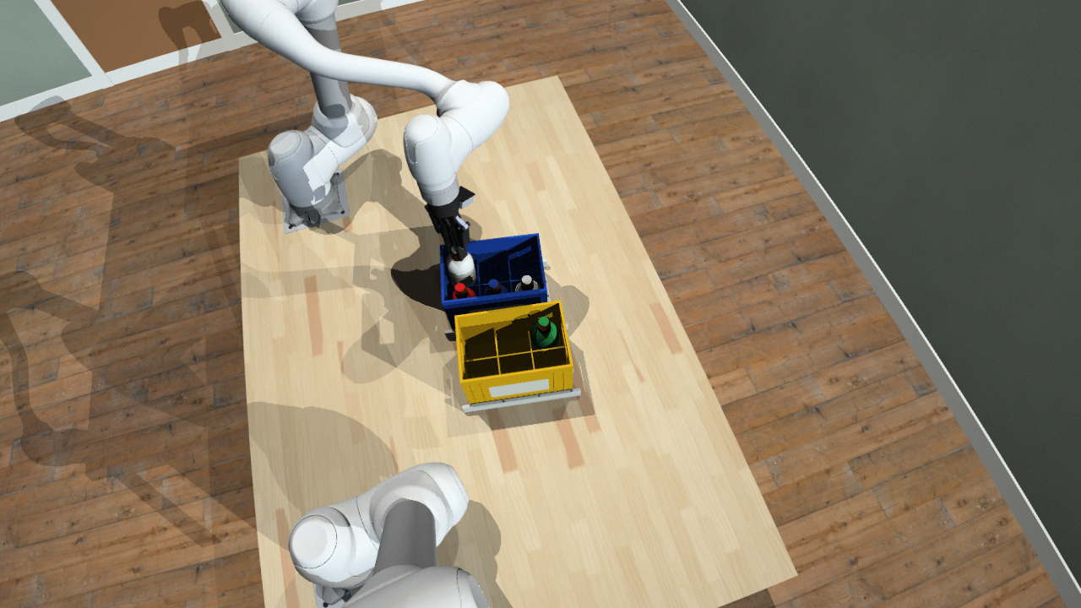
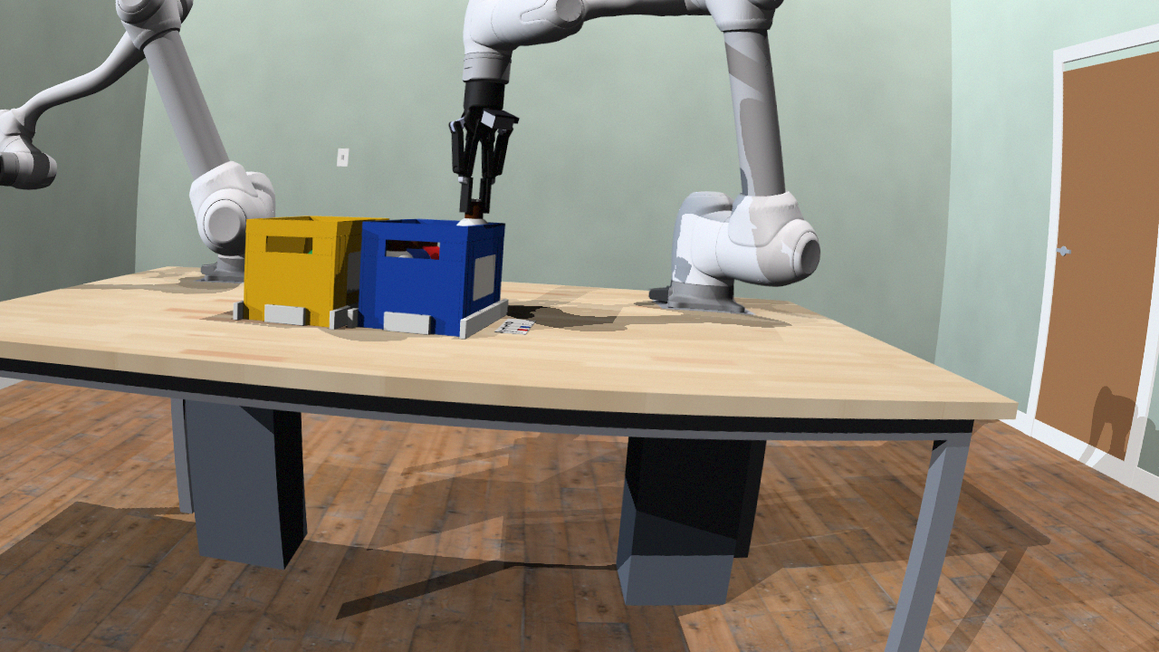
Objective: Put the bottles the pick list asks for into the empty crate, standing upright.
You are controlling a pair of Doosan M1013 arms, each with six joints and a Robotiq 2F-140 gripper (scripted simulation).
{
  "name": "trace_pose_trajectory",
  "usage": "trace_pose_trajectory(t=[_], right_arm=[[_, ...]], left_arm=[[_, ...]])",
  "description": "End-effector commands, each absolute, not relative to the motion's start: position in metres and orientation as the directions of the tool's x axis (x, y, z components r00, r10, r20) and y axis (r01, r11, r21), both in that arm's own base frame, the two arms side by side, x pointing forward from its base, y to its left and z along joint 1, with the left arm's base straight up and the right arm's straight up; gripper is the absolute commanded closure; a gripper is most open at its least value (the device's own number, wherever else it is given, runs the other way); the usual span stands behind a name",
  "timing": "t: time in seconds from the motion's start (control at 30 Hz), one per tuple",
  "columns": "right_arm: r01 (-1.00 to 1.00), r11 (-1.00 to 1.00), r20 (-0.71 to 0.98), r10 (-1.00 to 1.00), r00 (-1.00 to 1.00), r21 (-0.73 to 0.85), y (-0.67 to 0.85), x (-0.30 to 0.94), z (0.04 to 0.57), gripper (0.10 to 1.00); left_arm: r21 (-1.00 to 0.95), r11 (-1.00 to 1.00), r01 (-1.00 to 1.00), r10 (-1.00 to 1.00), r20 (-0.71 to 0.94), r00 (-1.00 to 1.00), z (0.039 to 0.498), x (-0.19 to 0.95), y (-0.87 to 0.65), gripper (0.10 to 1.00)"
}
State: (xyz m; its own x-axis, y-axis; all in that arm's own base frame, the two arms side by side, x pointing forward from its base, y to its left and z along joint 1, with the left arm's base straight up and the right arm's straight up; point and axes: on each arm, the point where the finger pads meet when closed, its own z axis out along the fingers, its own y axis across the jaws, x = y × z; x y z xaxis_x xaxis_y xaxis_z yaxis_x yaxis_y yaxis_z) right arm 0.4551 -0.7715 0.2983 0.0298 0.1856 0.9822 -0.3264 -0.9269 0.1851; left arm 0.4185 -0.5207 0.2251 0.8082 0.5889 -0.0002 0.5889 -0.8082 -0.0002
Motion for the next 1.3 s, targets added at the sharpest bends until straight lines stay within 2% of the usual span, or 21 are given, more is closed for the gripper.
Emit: trace_pose_trajectory(t=[0.0,1.27], right_arm=[[-0.326,-0.927,0.982,0.187,0.029,0.187,-0.772,0.455,0.3,0.098],[-0.326,-0.927,0.982,0.187,0.029,0.187,-0.772,0.455,0.3,0.098]], left_arm=[[0.001,-0.808,0.589,0.589,0.0,0.808,0.222,0.419,-0.521,0.999],[0.001,-0.808,0.589,0.589,0.0,0.808,0.202,0.419,-0.521,0.999]])
